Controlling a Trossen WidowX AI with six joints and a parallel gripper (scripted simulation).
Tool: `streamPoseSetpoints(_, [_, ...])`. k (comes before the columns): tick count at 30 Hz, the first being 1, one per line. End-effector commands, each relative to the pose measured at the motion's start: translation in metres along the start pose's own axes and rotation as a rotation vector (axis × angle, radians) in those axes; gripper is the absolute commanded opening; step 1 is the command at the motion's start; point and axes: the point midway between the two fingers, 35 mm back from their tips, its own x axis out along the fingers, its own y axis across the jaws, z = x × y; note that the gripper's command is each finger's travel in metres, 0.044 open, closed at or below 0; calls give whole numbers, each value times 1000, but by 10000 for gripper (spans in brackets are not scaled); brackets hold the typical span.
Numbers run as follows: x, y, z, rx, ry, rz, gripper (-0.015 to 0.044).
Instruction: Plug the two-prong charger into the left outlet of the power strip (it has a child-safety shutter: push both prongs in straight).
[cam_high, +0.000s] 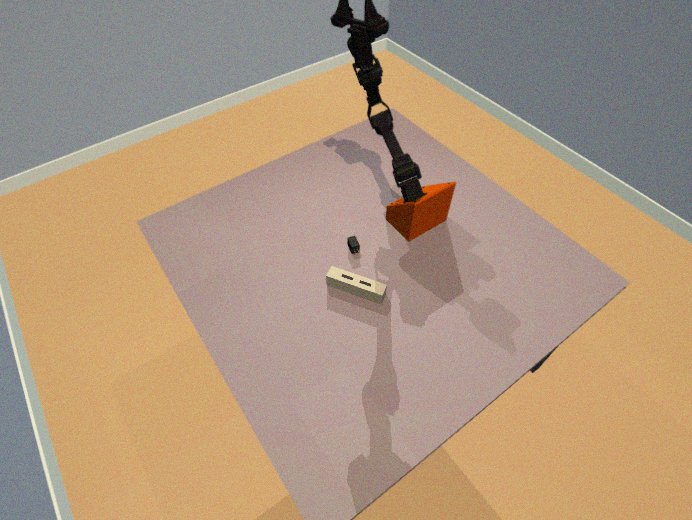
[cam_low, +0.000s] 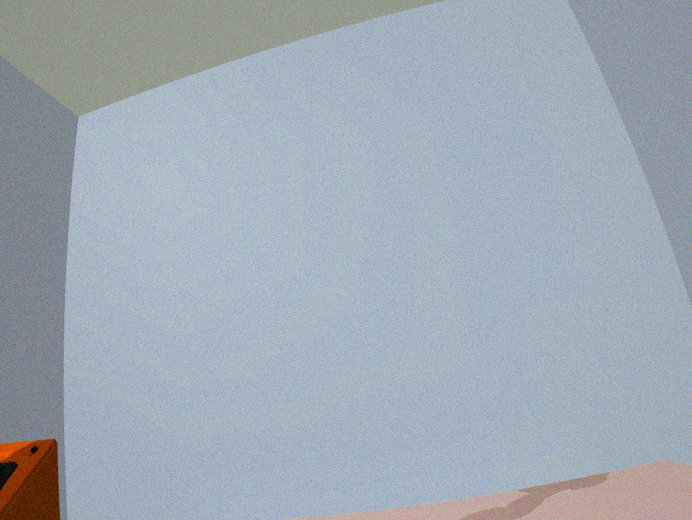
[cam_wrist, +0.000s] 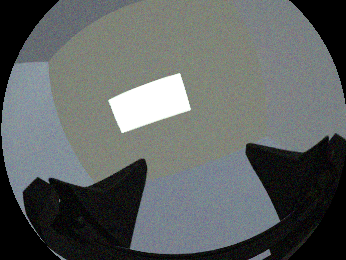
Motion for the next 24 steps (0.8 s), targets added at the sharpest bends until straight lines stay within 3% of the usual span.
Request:
streamPoseSetpoints(1, [1, 28, -39, -5, 133, 67, 440])
streamPoseSetpoints(13, [-26, 95, -151, -27, 520, 234, 440])
streamPoseSetpoints(24, [-88, 148, -246, -41, 883, 395, 440])
